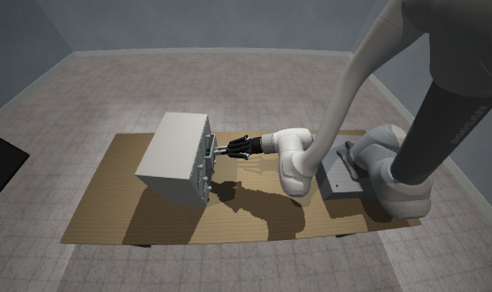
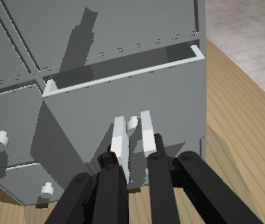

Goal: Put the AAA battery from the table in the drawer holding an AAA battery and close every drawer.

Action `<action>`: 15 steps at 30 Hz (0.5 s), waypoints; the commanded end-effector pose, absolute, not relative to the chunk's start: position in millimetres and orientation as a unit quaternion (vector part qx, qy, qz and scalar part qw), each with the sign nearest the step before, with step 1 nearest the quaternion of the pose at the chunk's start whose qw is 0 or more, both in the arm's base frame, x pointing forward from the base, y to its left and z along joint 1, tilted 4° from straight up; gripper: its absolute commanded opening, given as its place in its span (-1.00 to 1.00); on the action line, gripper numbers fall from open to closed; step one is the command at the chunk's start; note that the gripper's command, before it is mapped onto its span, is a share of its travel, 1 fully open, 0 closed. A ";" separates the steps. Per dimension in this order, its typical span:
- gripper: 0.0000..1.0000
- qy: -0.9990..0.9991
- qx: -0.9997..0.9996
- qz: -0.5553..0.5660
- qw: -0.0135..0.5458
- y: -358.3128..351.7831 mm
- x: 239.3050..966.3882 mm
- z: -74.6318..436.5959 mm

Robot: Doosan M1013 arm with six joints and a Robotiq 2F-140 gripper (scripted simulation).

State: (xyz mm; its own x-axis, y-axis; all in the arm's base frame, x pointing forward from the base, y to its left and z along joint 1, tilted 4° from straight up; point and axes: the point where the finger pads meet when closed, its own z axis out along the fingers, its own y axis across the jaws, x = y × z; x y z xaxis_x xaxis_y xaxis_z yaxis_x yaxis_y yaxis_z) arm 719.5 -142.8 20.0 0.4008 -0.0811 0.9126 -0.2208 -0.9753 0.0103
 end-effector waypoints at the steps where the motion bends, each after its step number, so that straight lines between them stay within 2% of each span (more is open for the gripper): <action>1: -0.84 -0.091 0.834 0.540 0.065 -141.5 713.8 20.5; 15: -0.84 -0.091 0.834 0.540 0.065 -137.6 696.7 21.8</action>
